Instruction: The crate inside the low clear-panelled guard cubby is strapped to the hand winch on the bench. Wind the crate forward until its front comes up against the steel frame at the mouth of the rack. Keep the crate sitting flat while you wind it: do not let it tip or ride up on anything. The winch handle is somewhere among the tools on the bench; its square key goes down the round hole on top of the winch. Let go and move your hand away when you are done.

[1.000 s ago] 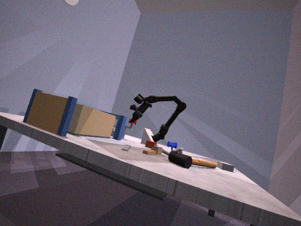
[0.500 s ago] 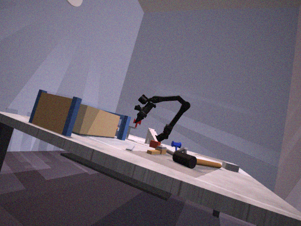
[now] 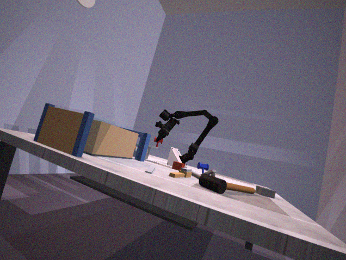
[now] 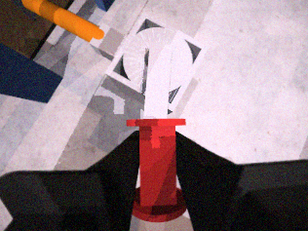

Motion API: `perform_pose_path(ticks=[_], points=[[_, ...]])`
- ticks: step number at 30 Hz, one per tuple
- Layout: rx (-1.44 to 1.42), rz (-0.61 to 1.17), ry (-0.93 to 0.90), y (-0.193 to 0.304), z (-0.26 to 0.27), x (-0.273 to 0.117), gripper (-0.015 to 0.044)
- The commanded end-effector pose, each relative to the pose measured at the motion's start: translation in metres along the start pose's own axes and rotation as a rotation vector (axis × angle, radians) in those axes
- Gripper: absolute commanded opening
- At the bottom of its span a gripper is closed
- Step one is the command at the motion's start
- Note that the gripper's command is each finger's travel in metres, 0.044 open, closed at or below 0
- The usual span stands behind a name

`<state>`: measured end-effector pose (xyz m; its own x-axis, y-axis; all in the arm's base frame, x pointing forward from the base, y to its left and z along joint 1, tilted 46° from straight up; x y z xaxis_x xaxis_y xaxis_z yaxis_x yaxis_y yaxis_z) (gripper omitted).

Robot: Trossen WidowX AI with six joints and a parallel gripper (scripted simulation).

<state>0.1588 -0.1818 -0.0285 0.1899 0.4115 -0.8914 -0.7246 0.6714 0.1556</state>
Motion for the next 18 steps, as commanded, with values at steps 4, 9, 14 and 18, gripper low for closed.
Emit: perform_pose_path(ticks=[4,9,14,18], points=[[0.008,0.017,0.036,0.005,-0.019,0.002,0.0],[0.008,0.017,0.037,0.006,-0.026,0.003,0.0],[0.008,0.017,0.037,0.006,-0.033,0.003,0.0],[0.008,0.017,0.038,0.005,-0.038,0.004,0.0]])
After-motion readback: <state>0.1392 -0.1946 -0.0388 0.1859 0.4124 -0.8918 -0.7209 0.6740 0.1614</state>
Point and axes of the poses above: the point midway between the two fingers, 35 mm back from their tips, its own x axis out along the fingers, its own z axis across the jaws, y = z × x, the point moved 1 cm from there along -x, back along the fingers, and after that the axes turned 13 degrees about -x, right-handed, at the moved point
